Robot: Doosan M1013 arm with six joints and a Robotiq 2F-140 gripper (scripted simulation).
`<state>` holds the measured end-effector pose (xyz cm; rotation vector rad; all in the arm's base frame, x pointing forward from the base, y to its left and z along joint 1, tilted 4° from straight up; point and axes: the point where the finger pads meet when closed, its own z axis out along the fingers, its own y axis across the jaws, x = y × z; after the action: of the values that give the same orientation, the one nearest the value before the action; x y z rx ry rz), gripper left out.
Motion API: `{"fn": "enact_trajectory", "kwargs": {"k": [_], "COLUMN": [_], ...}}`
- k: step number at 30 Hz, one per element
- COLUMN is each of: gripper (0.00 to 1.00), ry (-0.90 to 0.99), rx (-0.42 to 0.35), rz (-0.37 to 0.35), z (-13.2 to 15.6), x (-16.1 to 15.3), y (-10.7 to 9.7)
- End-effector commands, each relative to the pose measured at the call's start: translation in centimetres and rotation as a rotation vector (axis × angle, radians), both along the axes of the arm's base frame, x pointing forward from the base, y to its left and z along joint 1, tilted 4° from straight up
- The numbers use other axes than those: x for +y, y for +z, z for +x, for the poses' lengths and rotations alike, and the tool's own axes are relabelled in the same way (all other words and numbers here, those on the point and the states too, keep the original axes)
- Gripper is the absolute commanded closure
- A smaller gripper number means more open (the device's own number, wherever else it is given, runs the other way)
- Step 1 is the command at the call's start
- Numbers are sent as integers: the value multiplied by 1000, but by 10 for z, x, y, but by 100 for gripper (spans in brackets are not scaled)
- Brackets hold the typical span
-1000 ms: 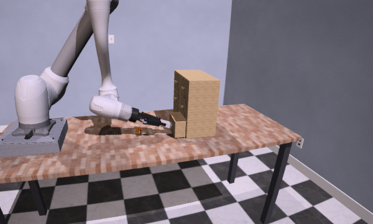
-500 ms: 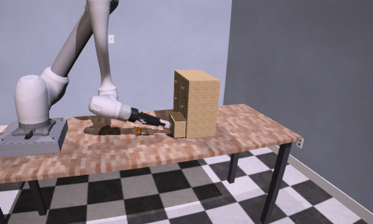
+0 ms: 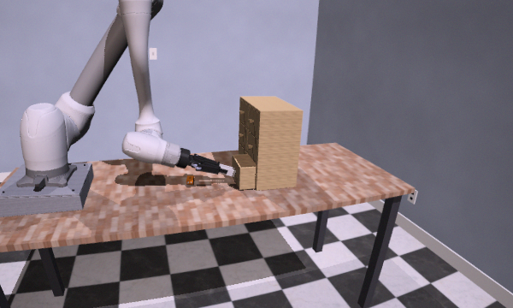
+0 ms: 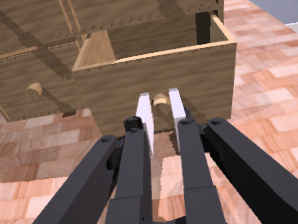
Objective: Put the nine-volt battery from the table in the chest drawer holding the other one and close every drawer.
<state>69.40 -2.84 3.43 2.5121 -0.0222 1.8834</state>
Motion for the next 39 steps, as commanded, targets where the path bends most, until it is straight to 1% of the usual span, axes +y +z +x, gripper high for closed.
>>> {"fn": "enact_trajectory", "kwargs": {"k": [1,4,7,15,19,21,28,34,38,39], "gripper": [85,85,80,80,80,80,80,80,80,80], "ry": [0,0,0,0,0,0,0,0,0,0], "rx": [0,0,0,0,0,0,0,0,0,0], "rz": [0,0,0,0,0,0,0,0,0,0], "z": [0,0,0,-2,-15,-15,-46,-50,-52,-54], "x": [0,0,0,0,0,0,1,1,1,1], "y": [0,0,0,0,-1,-1,-3,-2,1,5]}}
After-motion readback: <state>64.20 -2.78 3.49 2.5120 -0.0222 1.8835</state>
